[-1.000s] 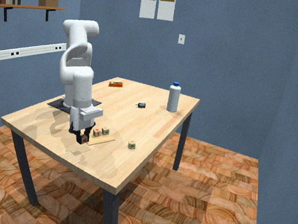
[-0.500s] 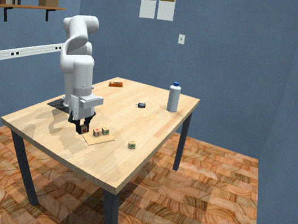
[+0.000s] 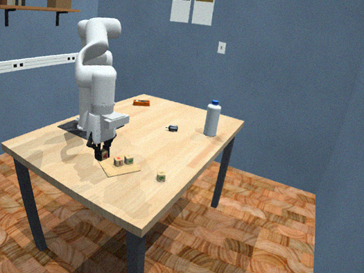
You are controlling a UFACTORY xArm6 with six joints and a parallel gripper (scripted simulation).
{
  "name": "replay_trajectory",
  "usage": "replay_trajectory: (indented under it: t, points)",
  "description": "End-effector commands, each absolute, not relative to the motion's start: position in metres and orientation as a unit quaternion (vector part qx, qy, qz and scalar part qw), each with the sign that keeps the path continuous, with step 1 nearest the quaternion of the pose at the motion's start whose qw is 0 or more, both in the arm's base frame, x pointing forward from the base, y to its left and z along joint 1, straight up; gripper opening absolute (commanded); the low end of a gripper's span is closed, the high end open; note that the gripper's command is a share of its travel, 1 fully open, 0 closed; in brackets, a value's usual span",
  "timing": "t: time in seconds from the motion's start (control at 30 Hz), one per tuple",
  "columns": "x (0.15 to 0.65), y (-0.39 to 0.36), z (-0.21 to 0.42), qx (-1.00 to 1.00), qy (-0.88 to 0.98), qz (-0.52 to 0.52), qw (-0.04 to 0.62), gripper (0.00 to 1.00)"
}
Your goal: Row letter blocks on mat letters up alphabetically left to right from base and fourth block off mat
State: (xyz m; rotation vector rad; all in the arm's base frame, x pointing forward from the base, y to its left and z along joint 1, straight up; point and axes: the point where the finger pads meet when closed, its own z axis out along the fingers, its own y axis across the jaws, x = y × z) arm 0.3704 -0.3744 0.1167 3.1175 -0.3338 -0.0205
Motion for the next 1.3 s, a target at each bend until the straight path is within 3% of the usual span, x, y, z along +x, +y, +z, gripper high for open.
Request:
replay_trajectory:
  t: [0.0, 1.27]
  points:
    - [0.368, -0.365, 0.121, 0.999, -0.037, -0.001, 0.004, 0.28]
    - [0.335, -0.29, 0.122, 0.91, 0.415, -0.003, 0.003, 0.28]
